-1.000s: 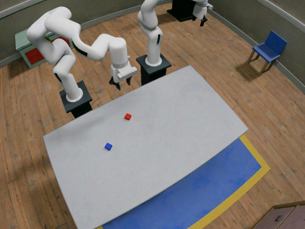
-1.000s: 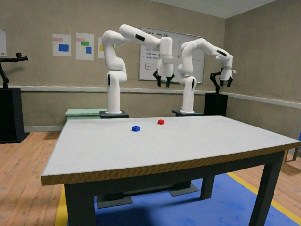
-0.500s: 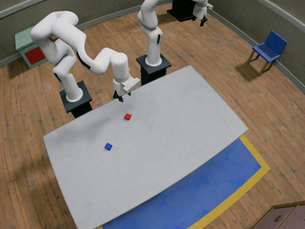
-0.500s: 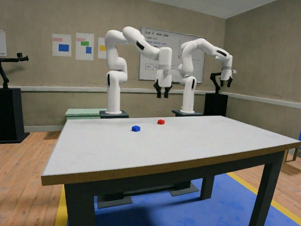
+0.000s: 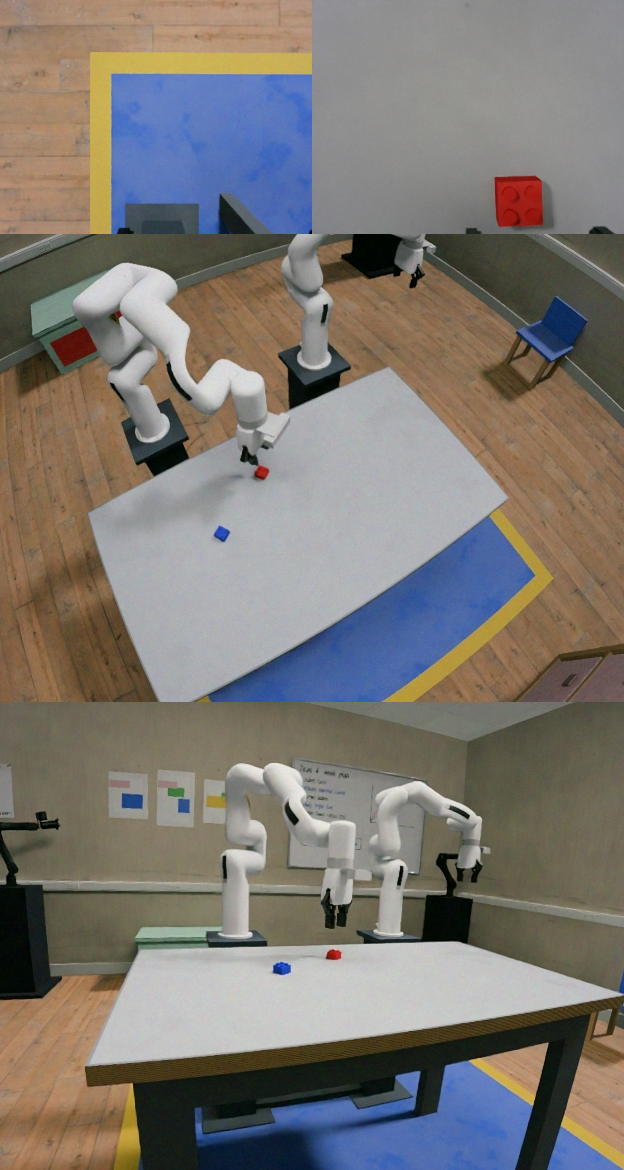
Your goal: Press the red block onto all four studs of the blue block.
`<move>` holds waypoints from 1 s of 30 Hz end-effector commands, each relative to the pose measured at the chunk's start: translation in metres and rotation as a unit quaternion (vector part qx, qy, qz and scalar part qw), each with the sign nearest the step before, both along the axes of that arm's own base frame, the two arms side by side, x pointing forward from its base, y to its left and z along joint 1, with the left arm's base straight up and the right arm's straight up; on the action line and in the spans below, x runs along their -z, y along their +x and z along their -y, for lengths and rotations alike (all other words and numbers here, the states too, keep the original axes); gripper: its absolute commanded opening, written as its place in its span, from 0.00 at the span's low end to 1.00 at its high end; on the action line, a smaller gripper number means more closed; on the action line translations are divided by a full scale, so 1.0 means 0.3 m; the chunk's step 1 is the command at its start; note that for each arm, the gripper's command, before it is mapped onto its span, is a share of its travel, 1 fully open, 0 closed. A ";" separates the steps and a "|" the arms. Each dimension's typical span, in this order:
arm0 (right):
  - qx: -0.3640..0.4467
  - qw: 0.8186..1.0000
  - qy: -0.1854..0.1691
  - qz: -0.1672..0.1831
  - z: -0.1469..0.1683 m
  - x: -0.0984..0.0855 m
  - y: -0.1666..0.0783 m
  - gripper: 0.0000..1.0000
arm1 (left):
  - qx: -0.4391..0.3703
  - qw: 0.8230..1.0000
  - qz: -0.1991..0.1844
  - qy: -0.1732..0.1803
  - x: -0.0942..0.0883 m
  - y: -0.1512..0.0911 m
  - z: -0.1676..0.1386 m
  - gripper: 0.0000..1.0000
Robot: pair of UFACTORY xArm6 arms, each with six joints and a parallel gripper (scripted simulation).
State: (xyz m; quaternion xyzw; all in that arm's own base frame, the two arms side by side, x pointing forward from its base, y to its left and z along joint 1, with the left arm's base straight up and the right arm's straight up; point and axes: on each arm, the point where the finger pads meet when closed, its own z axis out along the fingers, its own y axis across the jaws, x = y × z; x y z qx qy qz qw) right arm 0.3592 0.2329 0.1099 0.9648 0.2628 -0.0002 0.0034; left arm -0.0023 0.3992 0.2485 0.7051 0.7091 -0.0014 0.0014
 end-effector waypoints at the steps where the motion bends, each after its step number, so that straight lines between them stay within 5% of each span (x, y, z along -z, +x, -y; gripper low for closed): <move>1: 0.000 1.000 0.000 0.001 0.000 0.004 0.005 0.59 | 0.000 1.000 0.000 0.002 -0.005 0.000 -0.003 1.00; 5: -0.013 1.000 0.004 0.000 0.005 0.058 0.033 0.59 | 0.000 1.000 0.000 0.002 -0.005 0.000 -0.003 1.00; 18: -0.012 1.000 0.004 0.000 0.005 0.083 0.032 0.59 | 0.000 1.000 0.000 0.002 -0.005 0.000 -0.003 1.00; 22: -0.013 1.000 0.004 0.000 0.007 0.190 0.032 0.59 | 0.000 1.000 0.000 0.002 -0.005 0.000 -0.003 1.00; 30: -0.013 1.000 0.004 0.000 0.007 0.190 0.032 0.59 | 0.000 1.000 0.000 0.002 -0.005 0.000 -0.003 1.00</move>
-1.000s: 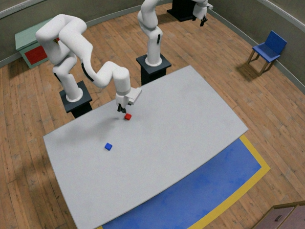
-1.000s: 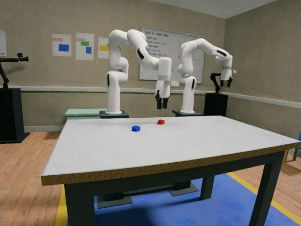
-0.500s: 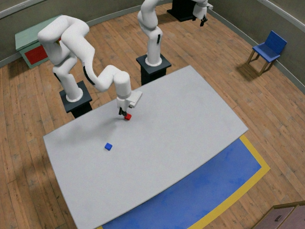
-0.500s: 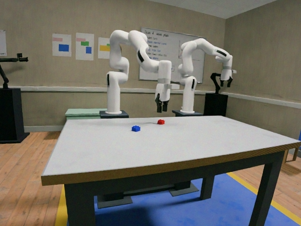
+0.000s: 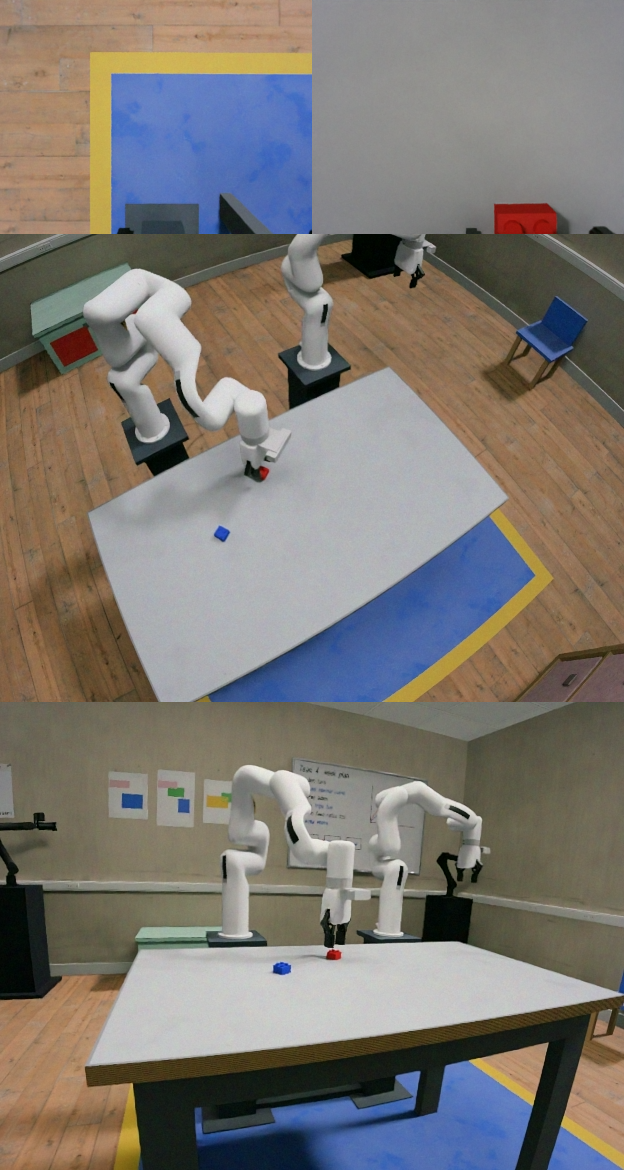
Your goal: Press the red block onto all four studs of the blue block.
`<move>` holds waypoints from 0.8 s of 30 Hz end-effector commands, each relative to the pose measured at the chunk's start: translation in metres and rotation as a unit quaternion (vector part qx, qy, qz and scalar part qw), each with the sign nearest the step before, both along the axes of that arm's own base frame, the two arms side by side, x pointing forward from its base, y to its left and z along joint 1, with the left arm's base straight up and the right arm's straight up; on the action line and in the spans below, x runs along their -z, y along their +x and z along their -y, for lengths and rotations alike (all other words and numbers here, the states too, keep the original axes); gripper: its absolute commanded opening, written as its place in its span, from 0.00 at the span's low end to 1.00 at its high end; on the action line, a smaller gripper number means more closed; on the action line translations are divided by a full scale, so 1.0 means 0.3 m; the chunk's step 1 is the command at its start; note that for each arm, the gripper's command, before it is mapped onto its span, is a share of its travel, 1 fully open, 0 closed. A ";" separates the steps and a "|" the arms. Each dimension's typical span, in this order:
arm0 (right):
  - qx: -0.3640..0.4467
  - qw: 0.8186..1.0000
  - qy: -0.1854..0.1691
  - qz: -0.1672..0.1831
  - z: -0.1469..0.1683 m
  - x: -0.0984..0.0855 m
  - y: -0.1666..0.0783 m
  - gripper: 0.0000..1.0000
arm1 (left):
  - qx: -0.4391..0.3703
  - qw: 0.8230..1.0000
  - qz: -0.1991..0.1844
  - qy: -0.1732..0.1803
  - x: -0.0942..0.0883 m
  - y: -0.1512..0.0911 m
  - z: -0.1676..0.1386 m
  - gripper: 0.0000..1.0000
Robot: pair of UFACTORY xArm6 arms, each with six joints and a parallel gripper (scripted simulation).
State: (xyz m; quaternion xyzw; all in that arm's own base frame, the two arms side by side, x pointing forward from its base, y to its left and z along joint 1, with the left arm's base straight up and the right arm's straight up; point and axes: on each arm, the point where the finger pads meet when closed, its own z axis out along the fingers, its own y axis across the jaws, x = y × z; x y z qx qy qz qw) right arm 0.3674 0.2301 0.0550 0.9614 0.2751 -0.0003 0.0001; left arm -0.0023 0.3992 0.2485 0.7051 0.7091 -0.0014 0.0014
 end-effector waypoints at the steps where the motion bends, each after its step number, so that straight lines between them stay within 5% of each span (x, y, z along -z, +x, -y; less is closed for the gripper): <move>1: 0.000 1.000 0.001 0.001 -0.003 0.007 0.005 0.59 | 0.000 1.000 0.000 0.002 -0.005 0.000 -0.003 1.00; 24: 0.000 1.000 0.001 0.001 -0.002 0.066 0.004 0.59 | 0.000 1.000 0.000 0.002 -0.005 0.000 -0.003 1.00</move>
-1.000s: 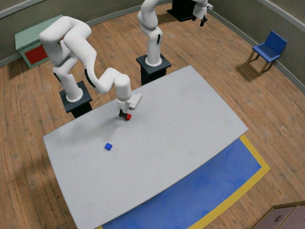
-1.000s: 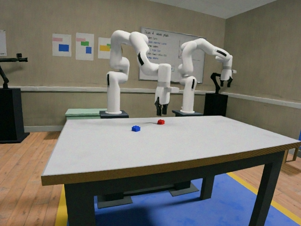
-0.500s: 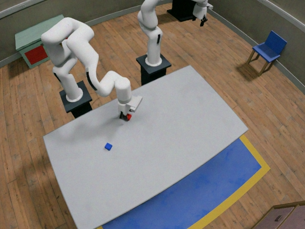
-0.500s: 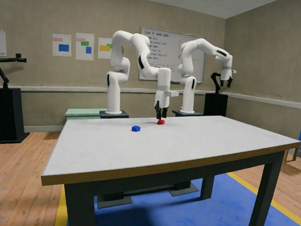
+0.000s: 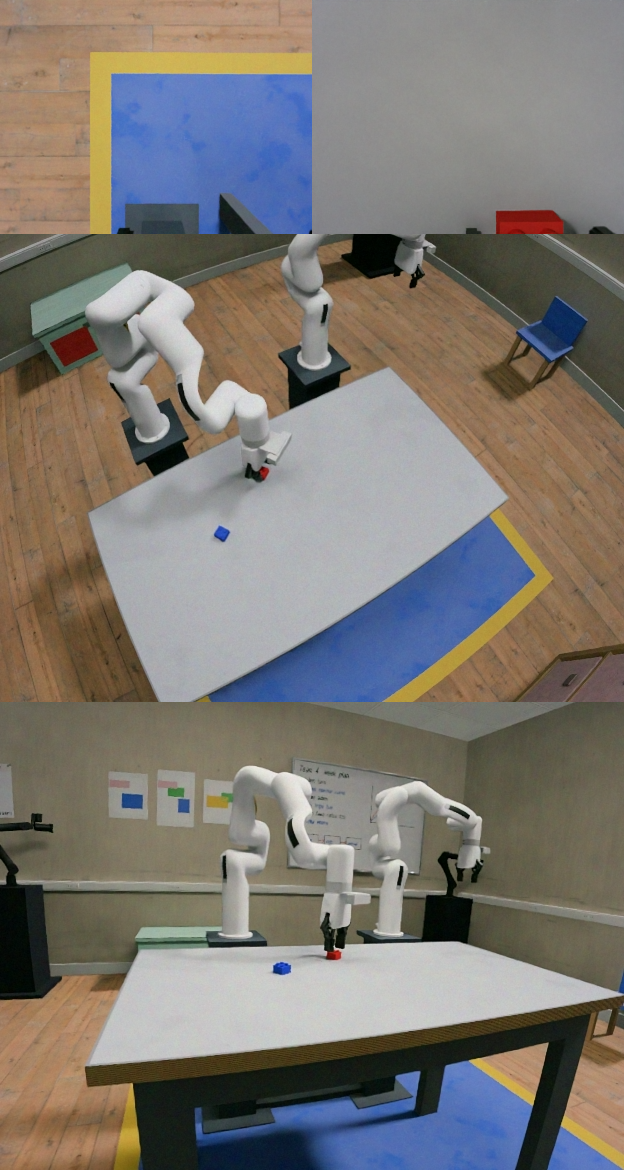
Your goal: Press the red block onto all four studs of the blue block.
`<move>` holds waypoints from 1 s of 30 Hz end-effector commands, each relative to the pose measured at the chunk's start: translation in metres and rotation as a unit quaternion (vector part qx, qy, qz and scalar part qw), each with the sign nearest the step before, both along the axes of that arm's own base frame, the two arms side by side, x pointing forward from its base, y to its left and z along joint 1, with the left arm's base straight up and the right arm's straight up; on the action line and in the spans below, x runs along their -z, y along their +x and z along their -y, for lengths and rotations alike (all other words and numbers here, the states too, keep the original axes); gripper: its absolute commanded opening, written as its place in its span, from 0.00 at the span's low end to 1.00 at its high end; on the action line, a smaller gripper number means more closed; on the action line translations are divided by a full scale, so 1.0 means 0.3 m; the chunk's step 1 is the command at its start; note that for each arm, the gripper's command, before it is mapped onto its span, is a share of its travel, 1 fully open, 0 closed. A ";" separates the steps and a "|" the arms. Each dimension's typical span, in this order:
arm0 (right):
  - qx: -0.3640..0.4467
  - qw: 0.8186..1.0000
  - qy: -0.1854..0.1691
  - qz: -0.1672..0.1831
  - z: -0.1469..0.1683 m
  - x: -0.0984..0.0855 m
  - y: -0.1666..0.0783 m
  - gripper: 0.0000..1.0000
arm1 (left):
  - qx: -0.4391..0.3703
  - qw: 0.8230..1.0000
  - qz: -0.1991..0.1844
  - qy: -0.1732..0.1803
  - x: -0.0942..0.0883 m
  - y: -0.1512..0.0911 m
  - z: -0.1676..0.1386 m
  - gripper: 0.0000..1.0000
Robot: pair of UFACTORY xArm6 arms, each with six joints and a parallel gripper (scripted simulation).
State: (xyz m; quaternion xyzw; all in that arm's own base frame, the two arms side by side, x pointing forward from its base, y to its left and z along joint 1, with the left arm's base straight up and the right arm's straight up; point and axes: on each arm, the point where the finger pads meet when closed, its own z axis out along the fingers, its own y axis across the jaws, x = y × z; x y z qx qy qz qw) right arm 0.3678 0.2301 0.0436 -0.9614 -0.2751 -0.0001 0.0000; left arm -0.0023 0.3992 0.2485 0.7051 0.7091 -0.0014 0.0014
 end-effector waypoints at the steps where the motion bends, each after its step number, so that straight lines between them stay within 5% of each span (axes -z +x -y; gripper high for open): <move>1: 0.000 1.000 0.001 0.001 -0.001 0.041 0.002 0.59 | 0.000 1.000 0.000 0.002 -0.005 0.000 -0.003 1.00; 29: 0.000 1.000 0.001 0.001 -0.001 0.071 0.001 0.59 | 0.000 1.000 0.000 0.002 -0.005 0.000 -0.003 1.00; 30: 0.000 1.000 0.001 0.001 -0.001 0.071 0.001 0.00 | 0.000 1.000 0.000 0.002 -0.005 0.000 -0.003 1.00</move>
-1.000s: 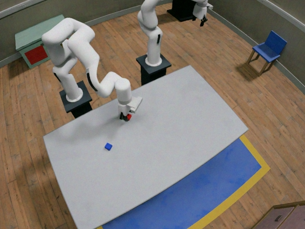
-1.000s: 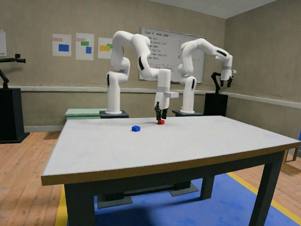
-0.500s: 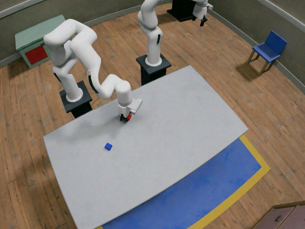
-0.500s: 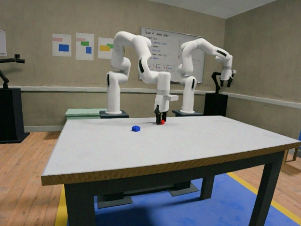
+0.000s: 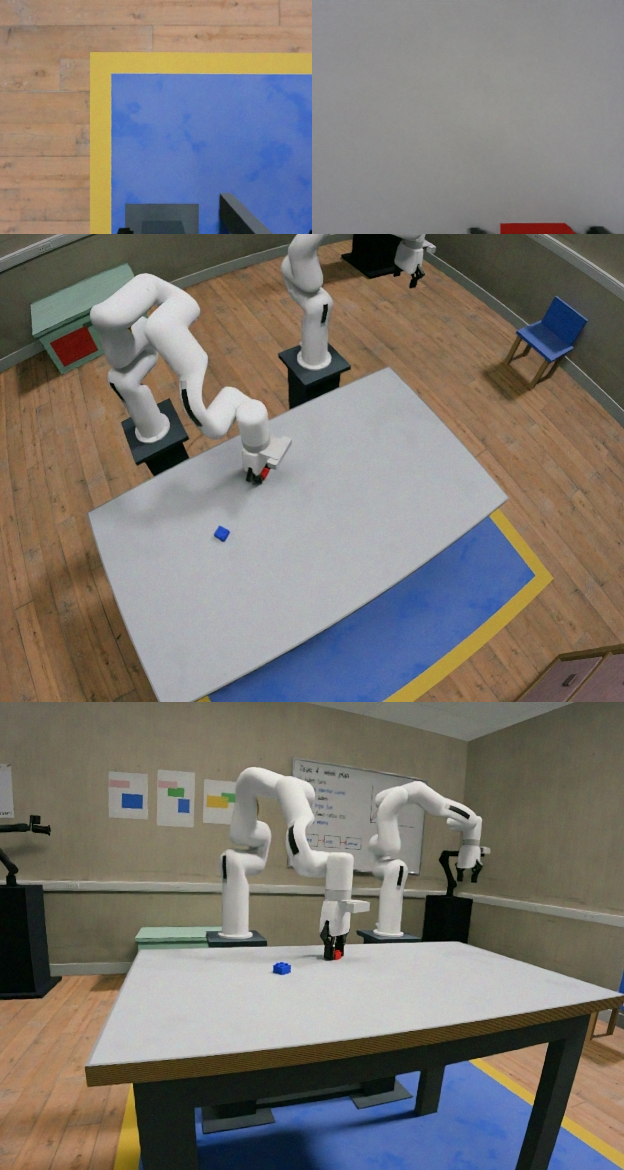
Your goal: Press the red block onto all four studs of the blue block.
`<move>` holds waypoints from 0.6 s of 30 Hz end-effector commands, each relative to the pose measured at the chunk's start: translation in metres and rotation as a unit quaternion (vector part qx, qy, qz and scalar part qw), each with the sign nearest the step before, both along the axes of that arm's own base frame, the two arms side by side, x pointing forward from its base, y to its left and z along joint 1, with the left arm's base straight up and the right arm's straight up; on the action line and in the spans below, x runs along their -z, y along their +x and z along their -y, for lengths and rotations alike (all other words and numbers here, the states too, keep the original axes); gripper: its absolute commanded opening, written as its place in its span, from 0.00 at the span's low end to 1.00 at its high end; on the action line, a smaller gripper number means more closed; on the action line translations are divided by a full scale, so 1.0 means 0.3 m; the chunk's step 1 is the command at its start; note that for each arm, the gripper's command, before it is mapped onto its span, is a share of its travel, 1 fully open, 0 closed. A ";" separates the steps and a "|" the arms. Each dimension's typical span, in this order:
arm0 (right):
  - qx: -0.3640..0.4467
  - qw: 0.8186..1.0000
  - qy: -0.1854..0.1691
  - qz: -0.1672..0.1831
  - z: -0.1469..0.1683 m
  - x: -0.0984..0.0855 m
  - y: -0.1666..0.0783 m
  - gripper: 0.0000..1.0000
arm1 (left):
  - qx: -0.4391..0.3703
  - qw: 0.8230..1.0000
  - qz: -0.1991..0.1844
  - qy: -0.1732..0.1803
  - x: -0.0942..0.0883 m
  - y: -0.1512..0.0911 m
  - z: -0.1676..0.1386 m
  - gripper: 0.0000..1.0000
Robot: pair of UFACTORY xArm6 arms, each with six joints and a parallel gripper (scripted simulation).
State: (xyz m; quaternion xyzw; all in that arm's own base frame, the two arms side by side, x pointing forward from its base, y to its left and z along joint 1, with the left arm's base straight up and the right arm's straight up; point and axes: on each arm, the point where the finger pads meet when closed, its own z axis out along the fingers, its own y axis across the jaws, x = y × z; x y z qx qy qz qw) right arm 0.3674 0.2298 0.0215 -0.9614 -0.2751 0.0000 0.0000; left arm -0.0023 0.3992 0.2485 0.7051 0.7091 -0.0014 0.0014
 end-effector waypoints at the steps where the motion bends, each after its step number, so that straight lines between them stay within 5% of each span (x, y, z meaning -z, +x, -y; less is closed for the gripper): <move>1: 0.000 1.000 0.001 0.001 -0.002 -0.003 0.003 0.00 | 0.000 1.000 0.000 0.002 -0.005 0.000 -0.003 1.00; 18: 0.000 1.000 0.001 0.001 -0.002 -0.023 0.003 0.00 | 0.000 1.000 0.000 0.002 -0.005 0.000 -0.003 1.00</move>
